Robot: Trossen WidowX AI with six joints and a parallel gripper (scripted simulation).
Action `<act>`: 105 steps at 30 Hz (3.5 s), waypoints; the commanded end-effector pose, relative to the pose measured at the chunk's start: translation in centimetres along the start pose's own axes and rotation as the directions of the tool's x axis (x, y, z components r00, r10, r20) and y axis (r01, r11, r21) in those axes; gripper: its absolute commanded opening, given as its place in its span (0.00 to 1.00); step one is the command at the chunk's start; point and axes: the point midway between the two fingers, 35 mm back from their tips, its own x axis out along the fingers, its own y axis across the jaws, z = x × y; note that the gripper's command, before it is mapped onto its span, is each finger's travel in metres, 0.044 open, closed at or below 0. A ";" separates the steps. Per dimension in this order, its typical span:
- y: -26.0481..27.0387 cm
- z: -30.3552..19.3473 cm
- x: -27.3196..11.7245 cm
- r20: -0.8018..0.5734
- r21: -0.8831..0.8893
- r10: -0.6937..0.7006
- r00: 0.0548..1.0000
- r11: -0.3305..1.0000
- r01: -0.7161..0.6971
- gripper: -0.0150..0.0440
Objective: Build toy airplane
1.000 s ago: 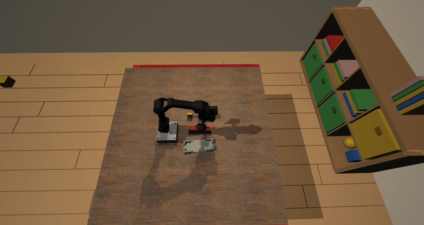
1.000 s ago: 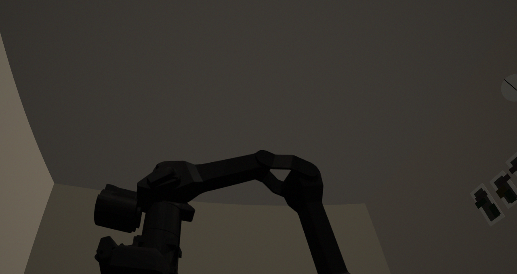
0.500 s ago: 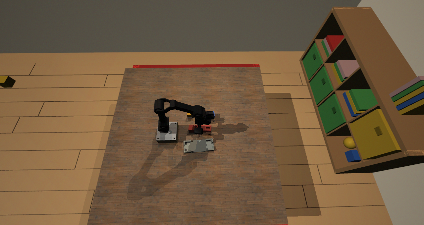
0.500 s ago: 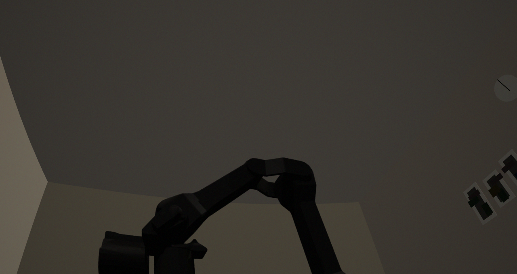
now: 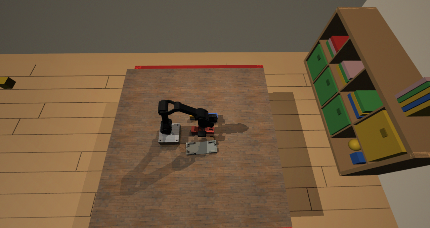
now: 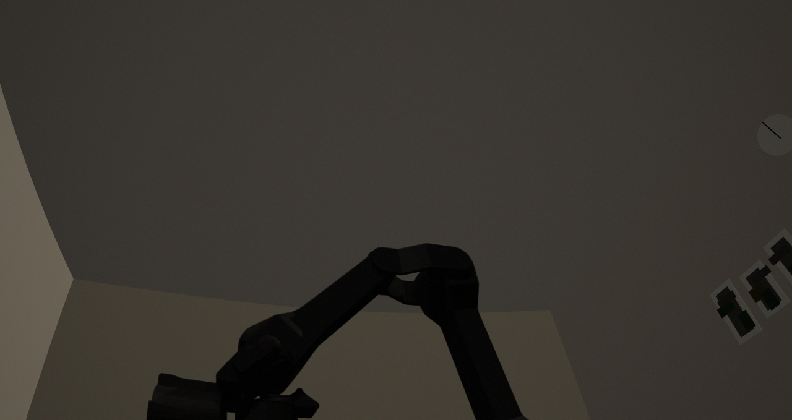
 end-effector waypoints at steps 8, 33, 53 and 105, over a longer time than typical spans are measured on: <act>-0.1 -0.3 2.0 -0.012 -0.006 -0.006 1.000 1.000 0.006 1.00; -0.1 -0.5 4.6 -0.012 -0.006 -0.006 1.000 1.000 0.006 0.69; -0.1 0.1 2.2 -0.012 -0.006 -0.006 1.000 1.000 0.006 0.25; -4.3 0.5 -6.4 -0.011 -0.015 -0.010 1.000 1.000 0.010 0.25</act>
